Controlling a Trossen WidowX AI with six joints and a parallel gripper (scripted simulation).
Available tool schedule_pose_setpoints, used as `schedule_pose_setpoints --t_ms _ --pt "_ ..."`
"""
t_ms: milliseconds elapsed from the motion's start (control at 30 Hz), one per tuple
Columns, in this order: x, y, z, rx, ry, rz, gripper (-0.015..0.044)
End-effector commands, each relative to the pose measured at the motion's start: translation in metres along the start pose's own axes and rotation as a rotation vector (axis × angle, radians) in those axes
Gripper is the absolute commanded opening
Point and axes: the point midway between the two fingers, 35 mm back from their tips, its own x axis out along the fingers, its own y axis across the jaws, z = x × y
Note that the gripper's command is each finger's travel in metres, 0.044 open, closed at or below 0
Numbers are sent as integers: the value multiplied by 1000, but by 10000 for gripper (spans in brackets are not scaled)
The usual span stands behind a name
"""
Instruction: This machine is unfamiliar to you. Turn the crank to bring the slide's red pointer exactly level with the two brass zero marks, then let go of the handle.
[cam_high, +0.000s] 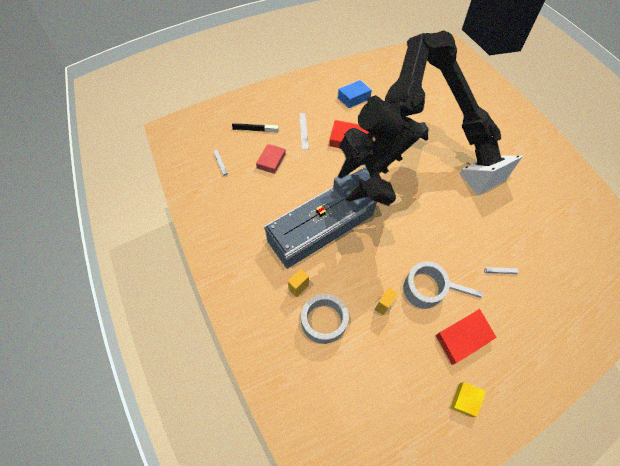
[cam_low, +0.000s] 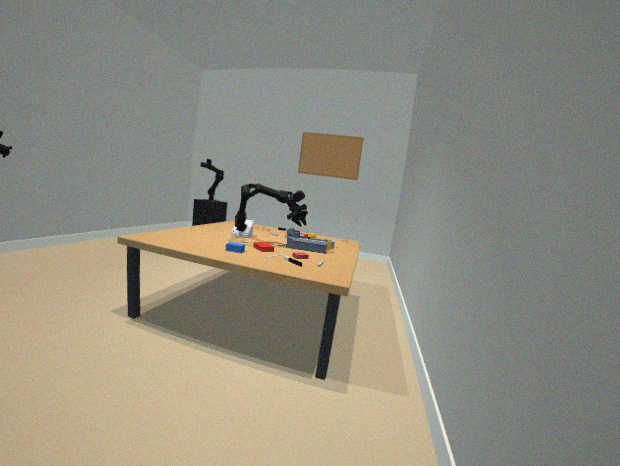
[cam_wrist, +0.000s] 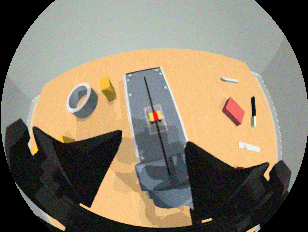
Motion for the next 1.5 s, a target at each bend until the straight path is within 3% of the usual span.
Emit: schedule_pose_setpoints --t_ms 0,267,933,1467 --pt "0 0 0 0 0 0 204" --pt "0 0 0 0 0 0 0" --pt "0 0 0 0 0 1 0" --pt "0 0 0 0 0 1 420"
